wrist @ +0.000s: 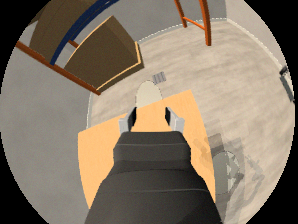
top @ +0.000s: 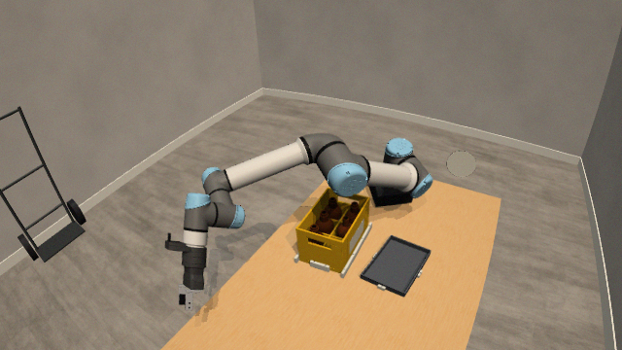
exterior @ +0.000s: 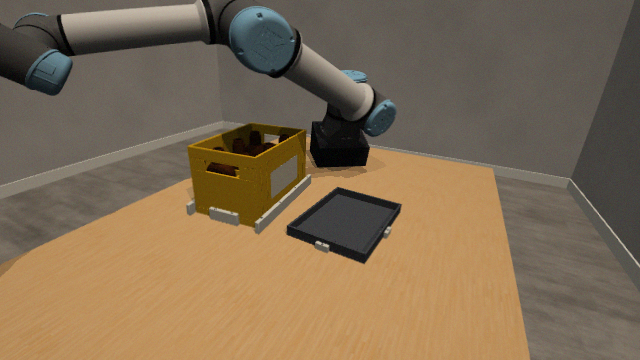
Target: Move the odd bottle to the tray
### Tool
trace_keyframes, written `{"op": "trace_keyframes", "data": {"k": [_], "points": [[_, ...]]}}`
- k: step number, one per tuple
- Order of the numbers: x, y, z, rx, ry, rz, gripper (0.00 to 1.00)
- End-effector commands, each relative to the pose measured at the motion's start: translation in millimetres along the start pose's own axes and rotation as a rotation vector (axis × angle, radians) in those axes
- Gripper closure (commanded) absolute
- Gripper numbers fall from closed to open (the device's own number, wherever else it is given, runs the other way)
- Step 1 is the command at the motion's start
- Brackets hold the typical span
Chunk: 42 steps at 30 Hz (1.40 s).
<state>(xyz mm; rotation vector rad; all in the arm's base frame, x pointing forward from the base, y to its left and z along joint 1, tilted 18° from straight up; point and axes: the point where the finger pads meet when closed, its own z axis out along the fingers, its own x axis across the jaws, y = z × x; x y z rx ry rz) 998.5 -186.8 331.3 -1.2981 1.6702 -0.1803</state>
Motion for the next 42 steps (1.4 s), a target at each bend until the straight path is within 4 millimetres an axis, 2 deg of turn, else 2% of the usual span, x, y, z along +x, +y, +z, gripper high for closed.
{"op": "trace_keyframes", "data": {"k": [1, 26, 34, 42], "points": [[-0.9, -1.2, -1.3, 0.002, 0.000, -0.002, 0.00], [0.1, -0.9, -4.5, 0.000, 0.005, 0.013, 0.00], [3.1, 0.4, -15.0, -0.005, 0.022, 0.057, 0.00], [10.7, 7.2, -44.5, -0.019, 0.070, 0.182, 0.00]]}}
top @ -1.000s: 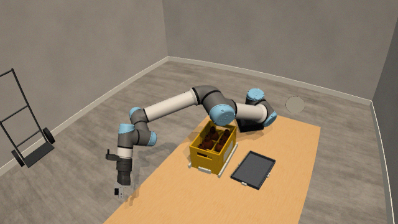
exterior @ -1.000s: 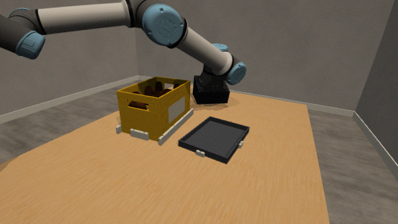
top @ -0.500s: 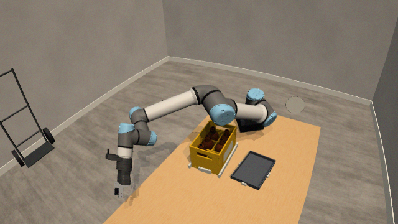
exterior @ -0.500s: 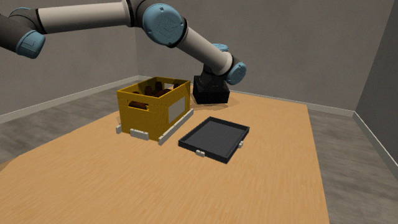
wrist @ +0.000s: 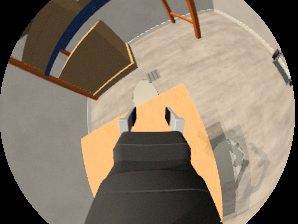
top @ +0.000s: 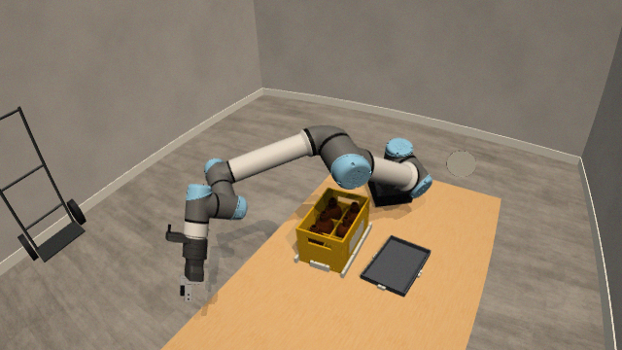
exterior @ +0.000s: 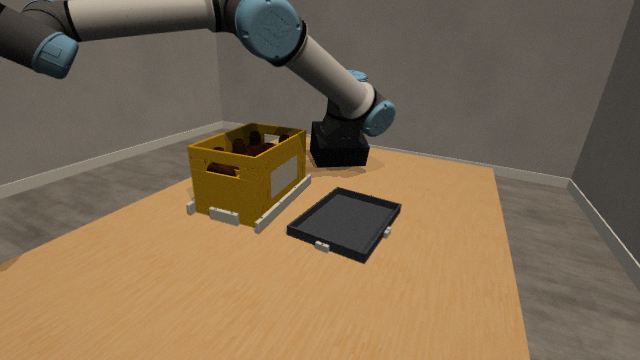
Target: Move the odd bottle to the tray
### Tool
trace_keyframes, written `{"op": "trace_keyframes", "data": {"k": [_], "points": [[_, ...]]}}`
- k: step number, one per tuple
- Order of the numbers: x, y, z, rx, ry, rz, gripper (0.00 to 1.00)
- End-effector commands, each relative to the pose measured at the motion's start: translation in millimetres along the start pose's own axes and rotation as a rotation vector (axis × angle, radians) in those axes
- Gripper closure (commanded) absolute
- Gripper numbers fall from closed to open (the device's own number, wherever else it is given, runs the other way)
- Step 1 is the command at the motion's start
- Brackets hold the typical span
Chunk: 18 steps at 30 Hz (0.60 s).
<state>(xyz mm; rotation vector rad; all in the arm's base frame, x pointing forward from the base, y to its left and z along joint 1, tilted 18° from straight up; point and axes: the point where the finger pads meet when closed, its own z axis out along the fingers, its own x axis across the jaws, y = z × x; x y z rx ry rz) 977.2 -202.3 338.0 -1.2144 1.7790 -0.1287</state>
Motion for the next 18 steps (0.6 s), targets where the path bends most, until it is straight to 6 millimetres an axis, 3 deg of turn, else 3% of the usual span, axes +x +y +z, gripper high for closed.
{"op": "trace_keyframes", "data": {"k": [1, 7, 9, 18], "points": [[5.9, 5.1, -23.5, -0.006, 0.035, 0.090, 0.00], [16.6, 20.0, -59.2, -0.019, 0.093, 0.241, 0.00], [16.6, 20.0, -59.2, -0.019, 0.093, 0.241, 0.00], [33.1, 63.3, -122.8, -0.031, 0.201, 0.509, 0.00]]}}
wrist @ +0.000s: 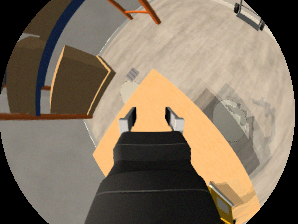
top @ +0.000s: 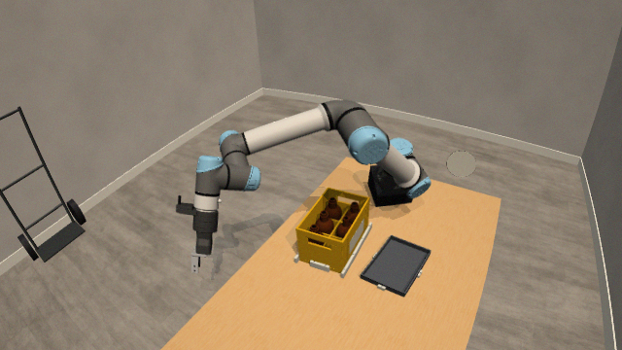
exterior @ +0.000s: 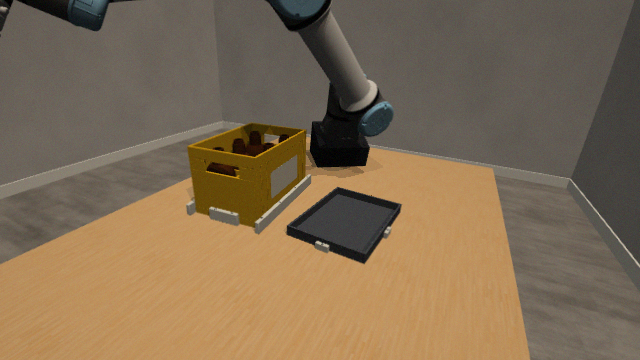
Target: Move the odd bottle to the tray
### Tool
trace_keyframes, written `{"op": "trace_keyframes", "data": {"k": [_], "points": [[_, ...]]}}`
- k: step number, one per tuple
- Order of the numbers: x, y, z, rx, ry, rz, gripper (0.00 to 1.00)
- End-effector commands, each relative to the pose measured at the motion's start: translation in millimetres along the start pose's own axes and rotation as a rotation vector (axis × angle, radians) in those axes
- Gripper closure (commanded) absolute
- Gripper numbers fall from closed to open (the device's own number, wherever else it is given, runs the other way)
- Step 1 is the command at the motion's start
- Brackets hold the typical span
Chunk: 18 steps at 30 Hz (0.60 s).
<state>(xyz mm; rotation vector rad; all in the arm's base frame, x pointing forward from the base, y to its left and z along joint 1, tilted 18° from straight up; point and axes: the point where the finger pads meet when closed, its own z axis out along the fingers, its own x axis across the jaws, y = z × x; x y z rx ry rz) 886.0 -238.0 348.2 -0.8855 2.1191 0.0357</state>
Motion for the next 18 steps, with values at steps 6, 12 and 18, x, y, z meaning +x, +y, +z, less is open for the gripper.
{"op": "trace_keyframes", "data": {"k": [6, 12, 18], "points": [[48.1, 53.2, -67.2, 0.002, 0.114, 0.294, 0.00], [71.9, 85.5, -94.6, 0.004, 0.170, 0.435, 0.00], [98.4, 126.0, -122.2, 0.011, 0.231, 0.585, 0.00]]}}
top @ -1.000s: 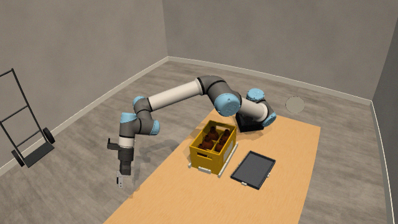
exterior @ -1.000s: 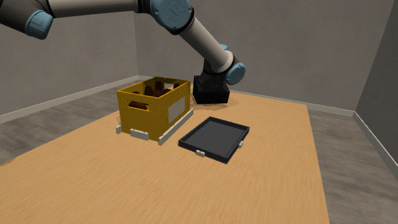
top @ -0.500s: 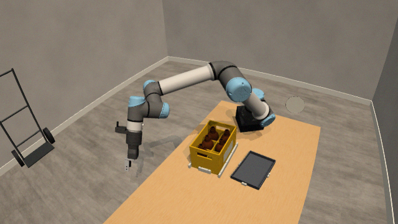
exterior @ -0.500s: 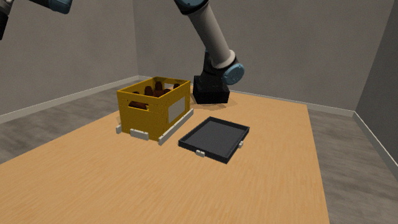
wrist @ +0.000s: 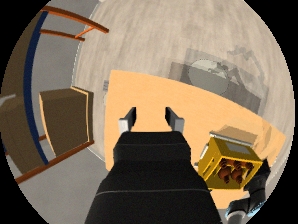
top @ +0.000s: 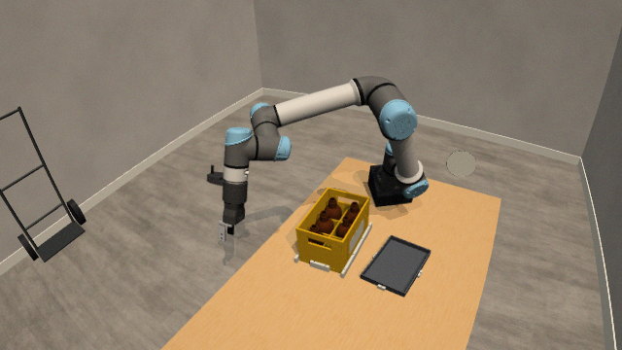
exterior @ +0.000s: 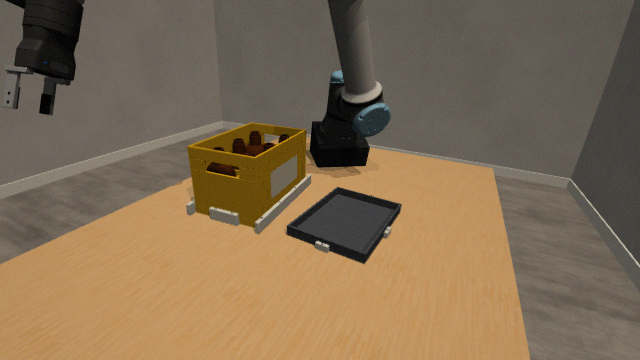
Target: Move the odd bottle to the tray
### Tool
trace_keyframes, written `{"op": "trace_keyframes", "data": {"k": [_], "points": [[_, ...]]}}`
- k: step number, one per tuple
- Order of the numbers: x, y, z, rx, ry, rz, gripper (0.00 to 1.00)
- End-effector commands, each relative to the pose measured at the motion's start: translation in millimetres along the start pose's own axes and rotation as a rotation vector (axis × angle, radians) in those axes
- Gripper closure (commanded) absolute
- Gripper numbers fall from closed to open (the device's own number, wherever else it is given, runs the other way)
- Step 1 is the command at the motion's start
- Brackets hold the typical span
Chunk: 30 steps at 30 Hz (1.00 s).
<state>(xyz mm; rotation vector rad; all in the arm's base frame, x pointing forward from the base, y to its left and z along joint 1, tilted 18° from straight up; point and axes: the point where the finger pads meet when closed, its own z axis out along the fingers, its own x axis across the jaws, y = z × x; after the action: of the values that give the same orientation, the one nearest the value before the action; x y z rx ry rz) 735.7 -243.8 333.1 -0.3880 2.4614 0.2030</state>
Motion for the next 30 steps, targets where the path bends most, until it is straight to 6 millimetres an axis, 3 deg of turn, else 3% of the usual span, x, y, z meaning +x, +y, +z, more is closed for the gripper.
{"op": "trace_keyframes", "data": {"k": [1, 5, 7, 10, 22, 24, 30], "points": [[48.0, 25.1, -25.4, 0.013, 0.051, 0.143, 0.00], [79.4, 42.9, -36.9, 0.019, 0.089, 0.241, 0.00], [79.4, 42.9, -36.9, 0.019, 0.089, 0.241, 0.00], [113.2, 63.6, -47.6, 0.028, 0.130, 0.343, 0.00], [207.0, 127.3, -68.6, 0.060, 0.238, 0.615, 0.00], [207.0, 127.3, -68.6, 0.060, 0.238, 0.615, 0.00], [257.8, 165.2, -74.8, 0.082, 0.296, 0.757, 0.00]]}}
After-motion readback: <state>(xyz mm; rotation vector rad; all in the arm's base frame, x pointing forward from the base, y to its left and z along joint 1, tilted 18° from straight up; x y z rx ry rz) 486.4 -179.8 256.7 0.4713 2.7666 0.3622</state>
